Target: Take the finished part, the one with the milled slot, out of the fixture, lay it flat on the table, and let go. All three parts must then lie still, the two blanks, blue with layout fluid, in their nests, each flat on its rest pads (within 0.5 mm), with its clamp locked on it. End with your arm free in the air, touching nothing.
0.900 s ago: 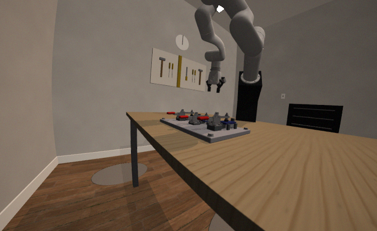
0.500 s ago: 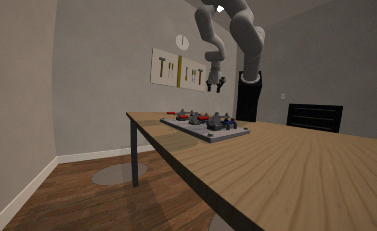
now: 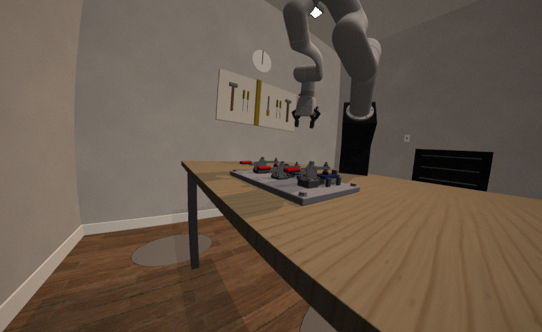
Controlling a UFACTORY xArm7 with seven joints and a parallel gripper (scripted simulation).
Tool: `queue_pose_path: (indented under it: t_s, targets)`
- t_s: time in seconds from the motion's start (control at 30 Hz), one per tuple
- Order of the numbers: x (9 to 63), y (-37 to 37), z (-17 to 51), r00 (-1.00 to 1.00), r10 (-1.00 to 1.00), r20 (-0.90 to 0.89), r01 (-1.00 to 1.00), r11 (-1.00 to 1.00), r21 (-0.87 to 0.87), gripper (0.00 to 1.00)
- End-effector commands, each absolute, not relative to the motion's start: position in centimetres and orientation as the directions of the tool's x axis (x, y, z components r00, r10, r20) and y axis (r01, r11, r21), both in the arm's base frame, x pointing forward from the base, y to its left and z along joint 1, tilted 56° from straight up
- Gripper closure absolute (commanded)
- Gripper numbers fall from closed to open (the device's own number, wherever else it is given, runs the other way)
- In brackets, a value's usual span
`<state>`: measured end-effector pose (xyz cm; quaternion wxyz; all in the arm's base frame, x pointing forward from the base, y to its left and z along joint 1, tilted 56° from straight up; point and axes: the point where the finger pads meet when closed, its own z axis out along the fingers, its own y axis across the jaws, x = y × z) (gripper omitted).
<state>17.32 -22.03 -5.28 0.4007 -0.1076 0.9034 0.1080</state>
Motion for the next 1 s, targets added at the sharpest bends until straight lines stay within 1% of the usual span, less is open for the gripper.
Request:
queue_pose_path:
  t_s: [0.0,0.13,0.2,0.23,0.37,0.97]
  targets:
    - [17.0,-22.7,-2.3,-0.568,-0.241,-0.787,-0.394,0.919,0.003,0.0]
    - [16.5,-22.8,0.0,-0.488,-0.349,-0.8,-0.48,0.873,-0.089,0.0]
    - [16.5,-22.8,0.0,-0.488,-0.349,-0.8,-0.48,0.873,-0.089,0.0]
    - [16.0,-22.7,1.6,-0.43,-0.418,-0.8,-0.532,0.834,-0.149,0.0]
    - [15.3,-22.4,3.5,-0.353,-0.498,-0.792,-0.592,0.774,-0.223,0.0]
    - [15.2,-22.4,3.6,-0.346,-0.504,-0.791,-0.597,0.769,-0.229,0.0]
